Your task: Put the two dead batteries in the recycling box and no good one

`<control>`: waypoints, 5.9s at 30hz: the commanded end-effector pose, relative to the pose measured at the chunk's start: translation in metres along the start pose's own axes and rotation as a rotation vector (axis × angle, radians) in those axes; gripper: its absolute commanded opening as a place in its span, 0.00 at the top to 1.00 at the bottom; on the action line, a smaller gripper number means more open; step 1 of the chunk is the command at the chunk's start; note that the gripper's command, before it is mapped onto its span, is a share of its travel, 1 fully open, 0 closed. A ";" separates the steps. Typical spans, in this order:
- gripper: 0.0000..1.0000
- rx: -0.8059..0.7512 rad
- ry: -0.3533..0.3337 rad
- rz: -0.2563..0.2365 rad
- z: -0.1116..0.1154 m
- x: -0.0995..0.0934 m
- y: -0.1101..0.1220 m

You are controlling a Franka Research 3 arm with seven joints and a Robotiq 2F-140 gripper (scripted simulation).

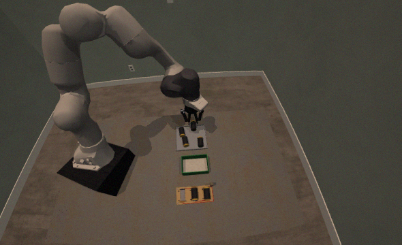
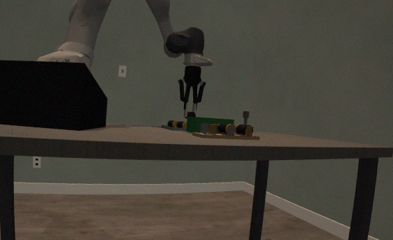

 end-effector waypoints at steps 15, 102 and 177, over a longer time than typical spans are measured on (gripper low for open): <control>0.84 -0.010 0.000 -0.001 0.001 0.000 -0.002; 0.84 -0.010 0.000 -0.001 0.001 0.000 0.001; 0.71 -0.010 0.000 -0.001 0.001 0.043 0.001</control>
Point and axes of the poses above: the point where the finger pads meet when closed, its own x axis out along the fingers, its own y axis across the jaws, z = x × y, the point moved 5 cm from there along -x, back along the fingers, and after that the axes turned 13 degrees about x, right-handed, at the moved point
